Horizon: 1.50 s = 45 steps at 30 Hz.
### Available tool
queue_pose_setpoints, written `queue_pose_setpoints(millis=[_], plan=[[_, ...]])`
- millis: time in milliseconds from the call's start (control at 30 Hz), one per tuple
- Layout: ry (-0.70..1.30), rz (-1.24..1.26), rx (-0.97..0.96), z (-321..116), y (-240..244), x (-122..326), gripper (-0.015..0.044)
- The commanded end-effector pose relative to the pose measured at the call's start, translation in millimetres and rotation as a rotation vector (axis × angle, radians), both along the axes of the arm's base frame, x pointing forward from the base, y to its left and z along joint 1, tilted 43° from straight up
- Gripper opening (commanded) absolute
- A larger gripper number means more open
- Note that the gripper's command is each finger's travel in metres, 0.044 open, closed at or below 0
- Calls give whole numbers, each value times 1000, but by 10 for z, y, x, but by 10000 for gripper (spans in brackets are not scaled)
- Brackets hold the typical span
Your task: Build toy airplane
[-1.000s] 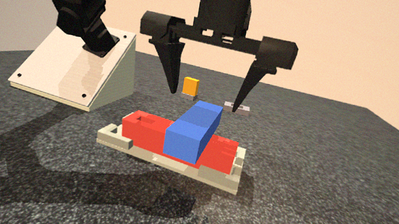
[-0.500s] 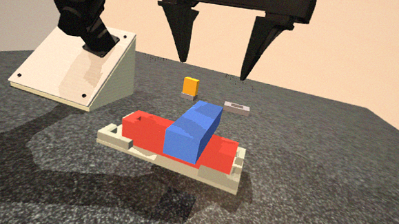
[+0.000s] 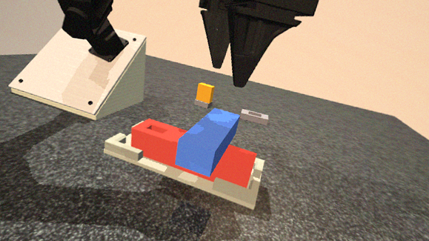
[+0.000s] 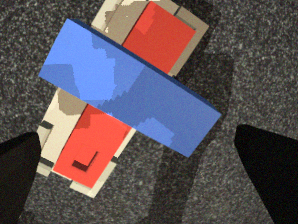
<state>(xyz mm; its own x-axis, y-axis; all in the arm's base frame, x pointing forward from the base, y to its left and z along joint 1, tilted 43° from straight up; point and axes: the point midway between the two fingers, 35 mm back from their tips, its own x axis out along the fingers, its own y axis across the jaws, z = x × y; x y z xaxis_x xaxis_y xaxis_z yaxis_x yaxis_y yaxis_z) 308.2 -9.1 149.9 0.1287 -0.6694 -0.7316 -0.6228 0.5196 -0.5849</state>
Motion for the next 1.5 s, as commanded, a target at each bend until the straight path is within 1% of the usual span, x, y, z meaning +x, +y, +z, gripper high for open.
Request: queue_pose_setpoints(millis=[0, 633, 767, 900, 1133, 1300, 1467], plan=[[-442, -482, 88, -21, -9, 10, 440], [-438, -479, 93, -59, 41, 9, 440], [-406, -459, 127, -363, 440, -44, 440], [-359, -435, 152, -781, 960, -250, 440], [-374, -456, 139, -1475, 1576, -858, 440], [-425, -483, 104, -1879, 1821, -1361, 440], [-433, -485, 99, -1924, 1838, -1424, 440]])
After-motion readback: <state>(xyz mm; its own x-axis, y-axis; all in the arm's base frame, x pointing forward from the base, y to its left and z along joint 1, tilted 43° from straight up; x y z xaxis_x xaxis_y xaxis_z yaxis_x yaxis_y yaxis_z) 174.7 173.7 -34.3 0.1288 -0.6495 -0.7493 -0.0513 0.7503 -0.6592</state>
